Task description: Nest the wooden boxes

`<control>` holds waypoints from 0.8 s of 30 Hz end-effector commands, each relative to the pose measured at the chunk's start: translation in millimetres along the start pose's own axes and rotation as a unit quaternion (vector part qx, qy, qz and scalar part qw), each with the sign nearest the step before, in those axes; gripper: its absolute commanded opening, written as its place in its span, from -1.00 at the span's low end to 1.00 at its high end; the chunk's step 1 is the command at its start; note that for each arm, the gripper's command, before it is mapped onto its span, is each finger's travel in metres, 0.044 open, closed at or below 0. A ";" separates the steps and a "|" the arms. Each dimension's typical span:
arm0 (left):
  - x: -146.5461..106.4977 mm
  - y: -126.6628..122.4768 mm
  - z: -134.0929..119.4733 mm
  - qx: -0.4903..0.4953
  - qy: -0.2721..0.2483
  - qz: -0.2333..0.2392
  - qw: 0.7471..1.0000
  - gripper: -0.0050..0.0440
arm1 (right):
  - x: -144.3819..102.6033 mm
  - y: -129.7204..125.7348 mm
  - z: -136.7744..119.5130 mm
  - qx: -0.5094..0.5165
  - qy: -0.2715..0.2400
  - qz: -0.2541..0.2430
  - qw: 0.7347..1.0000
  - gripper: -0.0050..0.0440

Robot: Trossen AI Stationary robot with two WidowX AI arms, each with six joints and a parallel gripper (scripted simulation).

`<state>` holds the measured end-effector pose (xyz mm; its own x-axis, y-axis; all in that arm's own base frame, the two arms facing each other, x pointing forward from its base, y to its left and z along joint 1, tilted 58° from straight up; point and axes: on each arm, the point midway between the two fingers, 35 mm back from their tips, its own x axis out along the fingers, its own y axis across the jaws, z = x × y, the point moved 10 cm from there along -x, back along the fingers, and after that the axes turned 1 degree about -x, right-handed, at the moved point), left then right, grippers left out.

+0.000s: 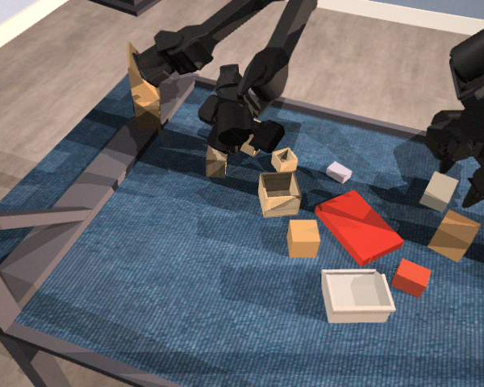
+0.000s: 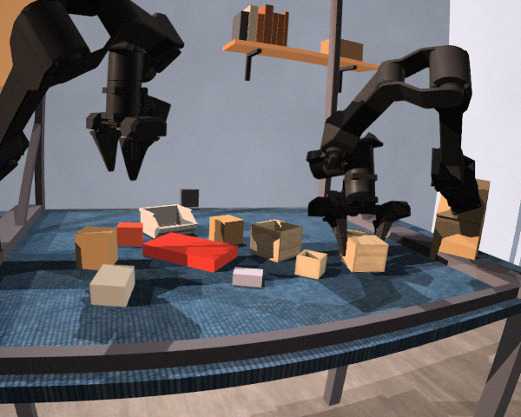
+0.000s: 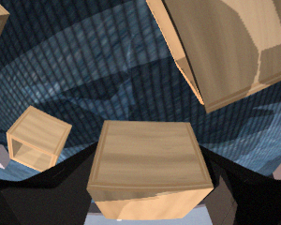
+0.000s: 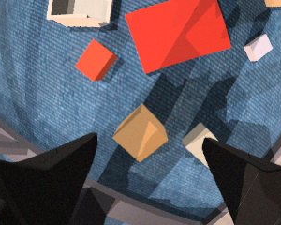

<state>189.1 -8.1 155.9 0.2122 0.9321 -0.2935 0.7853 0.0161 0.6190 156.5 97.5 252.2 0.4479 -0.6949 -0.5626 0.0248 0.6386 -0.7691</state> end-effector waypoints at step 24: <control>5.1 0.0 -32.2 -0.002 -0.102 -0.003 0.995 -1.00 | -0.8 -1.1 1.2 0.001 -0.001 0.000 1.000 0.84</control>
<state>179.3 4.4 168.9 0.2821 0.8728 -0.3983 0.7901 0.0242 0.6125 156.5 97.5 252.2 0.4479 -0.6949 -0.5626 0.0248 0.6386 -0.7691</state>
